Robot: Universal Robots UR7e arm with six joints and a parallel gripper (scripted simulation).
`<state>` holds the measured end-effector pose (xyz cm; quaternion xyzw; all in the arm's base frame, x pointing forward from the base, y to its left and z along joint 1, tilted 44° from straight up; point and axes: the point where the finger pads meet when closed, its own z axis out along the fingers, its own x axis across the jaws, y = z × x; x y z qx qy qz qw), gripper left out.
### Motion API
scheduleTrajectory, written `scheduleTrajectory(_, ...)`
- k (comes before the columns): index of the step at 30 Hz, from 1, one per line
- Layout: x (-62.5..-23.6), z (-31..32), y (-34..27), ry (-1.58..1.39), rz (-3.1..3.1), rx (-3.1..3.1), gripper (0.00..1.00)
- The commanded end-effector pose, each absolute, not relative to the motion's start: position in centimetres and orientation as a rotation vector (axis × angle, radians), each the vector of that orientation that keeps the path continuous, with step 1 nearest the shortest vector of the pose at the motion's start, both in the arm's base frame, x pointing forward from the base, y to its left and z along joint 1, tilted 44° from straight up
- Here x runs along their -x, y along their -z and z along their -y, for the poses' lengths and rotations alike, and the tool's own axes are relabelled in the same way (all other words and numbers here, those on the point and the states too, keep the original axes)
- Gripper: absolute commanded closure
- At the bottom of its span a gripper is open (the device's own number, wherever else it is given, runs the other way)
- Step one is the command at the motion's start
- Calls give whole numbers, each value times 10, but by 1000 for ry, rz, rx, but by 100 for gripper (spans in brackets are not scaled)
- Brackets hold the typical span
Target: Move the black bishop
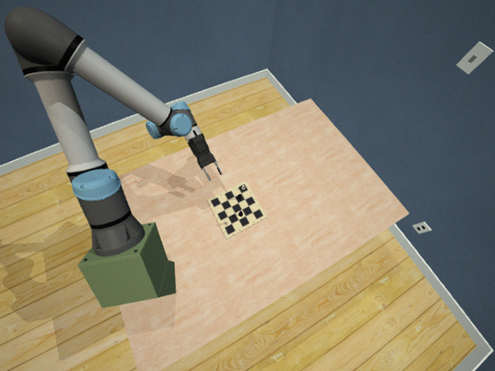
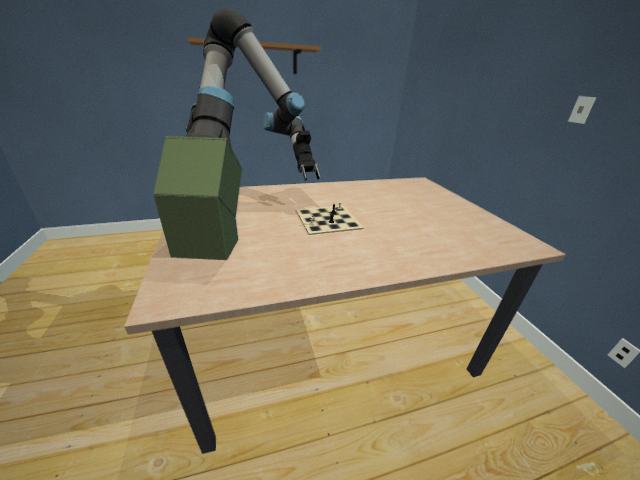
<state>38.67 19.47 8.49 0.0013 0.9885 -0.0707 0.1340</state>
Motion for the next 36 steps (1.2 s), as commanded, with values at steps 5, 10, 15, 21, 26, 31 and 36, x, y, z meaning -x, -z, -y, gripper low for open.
scheduleTrajectory(5,-387,-194,-82,194,-2874,-20,0)
scheduleTrajectory(10,-389,-189,-74,146,-2913,-88,0)
scheduleTrajectory(15,-392,-180,-59,43,-2980,-234,0)
scheduleTrajectory(21,-395,-170,-46,-86,-3035,-411,0)
scheduleTrajectory(26,-403,-158,-33,-302,-3072,-698,0)
scheduleTrajectory(31,-415,-144,-28,-528,-3046,-980,0)
scheduleTrajectory(36,-424,-134,-29,-667,-3003,-1145,0)
